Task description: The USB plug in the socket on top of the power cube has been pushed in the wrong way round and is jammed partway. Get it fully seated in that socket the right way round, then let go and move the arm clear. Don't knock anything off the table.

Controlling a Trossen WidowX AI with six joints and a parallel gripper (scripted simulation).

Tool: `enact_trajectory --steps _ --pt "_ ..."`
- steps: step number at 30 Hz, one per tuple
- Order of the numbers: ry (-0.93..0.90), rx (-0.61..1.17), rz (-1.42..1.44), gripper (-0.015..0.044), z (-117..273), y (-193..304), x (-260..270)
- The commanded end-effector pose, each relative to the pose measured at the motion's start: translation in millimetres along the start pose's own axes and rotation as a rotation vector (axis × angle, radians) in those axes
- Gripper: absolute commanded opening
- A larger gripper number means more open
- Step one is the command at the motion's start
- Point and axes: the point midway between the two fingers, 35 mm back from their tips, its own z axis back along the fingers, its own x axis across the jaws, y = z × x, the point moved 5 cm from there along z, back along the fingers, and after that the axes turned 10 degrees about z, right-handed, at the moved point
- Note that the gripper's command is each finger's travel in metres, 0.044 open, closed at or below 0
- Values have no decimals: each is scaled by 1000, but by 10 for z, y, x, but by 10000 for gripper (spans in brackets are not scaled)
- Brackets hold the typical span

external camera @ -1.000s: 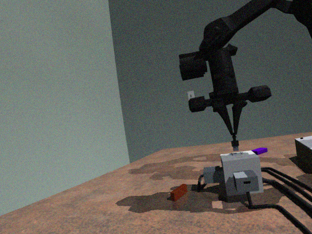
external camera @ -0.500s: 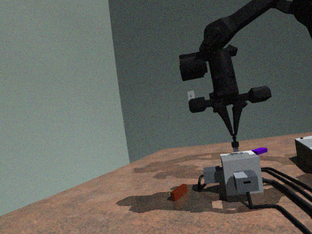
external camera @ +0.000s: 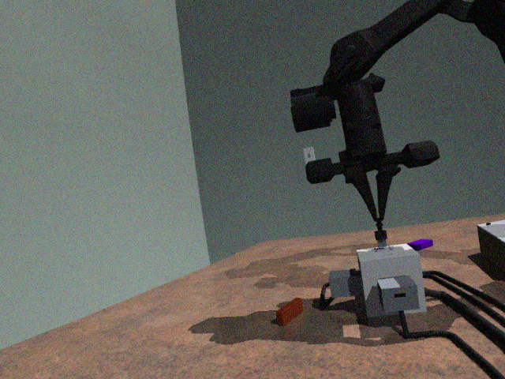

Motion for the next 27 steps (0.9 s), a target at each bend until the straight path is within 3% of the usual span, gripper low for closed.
enact_trajectory --steps 1,27 --pt "6 4 5 0 -27 0 2" --pt "6 4 5 0 -58 -3 2"
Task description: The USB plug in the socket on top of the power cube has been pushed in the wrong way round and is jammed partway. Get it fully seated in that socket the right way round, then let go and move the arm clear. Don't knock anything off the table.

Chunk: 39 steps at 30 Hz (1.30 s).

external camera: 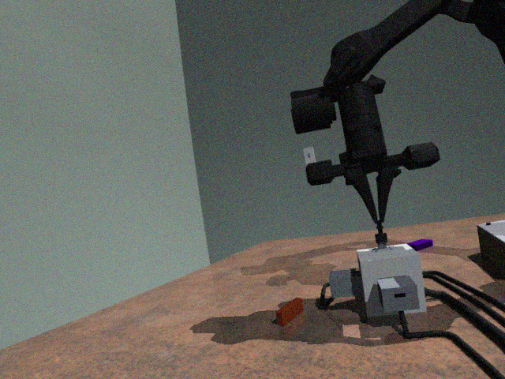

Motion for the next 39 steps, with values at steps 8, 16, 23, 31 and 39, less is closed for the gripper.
enact_trajectory --steps 8,16,23,31,39 --pt "7 3 4 0 -37 -2 2" --pt "7 3 4 0 -47 -3 1" --pt "7 3 4 0 -55 -4 1" --pt "7 3 4 0 -65 -5 1" --pt "7 3 4 0 -74 -6 1"
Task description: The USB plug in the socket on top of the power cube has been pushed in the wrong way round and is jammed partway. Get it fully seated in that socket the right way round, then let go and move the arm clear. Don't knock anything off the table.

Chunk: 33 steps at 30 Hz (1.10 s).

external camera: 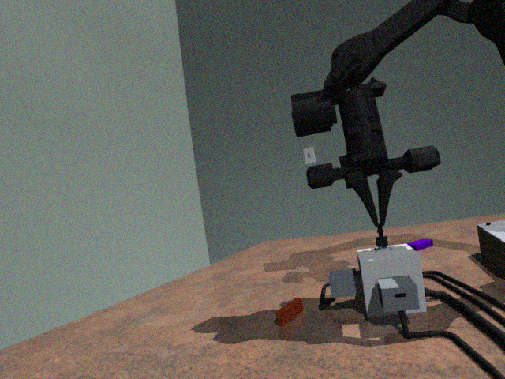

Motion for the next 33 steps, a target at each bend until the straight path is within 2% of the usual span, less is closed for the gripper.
enact_trajectory --steps 1,33 --pt "6 3 4 0 -27 -1 2" --pt "6 3 4 0 -66 -5 1"
